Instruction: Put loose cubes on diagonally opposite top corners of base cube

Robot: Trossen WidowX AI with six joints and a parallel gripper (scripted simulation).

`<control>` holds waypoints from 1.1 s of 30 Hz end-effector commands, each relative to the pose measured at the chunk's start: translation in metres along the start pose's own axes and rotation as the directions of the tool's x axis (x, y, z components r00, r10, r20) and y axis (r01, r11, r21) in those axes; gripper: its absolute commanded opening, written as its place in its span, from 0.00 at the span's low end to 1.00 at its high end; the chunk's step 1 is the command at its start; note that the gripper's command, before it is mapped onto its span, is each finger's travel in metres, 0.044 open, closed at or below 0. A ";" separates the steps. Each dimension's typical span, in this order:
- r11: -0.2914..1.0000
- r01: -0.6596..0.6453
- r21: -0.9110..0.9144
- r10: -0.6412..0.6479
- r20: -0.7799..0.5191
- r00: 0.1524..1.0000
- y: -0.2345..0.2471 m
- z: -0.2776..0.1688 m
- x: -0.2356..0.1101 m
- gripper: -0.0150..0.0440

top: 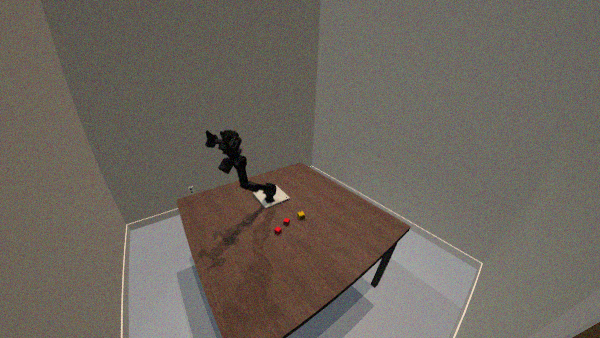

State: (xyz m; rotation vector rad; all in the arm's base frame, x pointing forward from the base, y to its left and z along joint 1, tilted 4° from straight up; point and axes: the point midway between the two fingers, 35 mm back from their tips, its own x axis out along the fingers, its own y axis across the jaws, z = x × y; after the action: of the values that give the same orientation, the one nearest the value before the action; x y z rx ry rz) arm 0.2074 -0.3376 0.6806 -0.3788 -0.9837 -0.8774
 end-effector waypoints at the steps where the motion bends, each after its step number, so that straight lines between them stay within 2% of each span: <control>1: 1.000 0.001 0.001 -0.001 0.005 1.000 -0.001 0.002 0.000 0.89; 5: 1.000 0.011 0.021 -0.013 0.101 0.995 -0.014 0.047 -0.005 0.71; 6: 0.999 0.012 0.032 -0.016 0.128 0.992 -0.018 0.059 -0.006 0.70; 18: 0.987 -0.076 0.142 0.011 0.407 0.913 -0.039 0.183 -0.032 0.70; 33: 0.926 -0.352 0.135 0.181 0.659 0.730 -0.008 0.313 -0.093 0.70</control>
State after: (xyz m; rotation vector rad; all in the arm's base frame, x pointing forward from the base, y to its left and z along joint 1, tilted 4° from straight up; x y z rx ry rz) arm 0.0094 -0.1365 0.7648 -0.5614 -1.5855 -0.4320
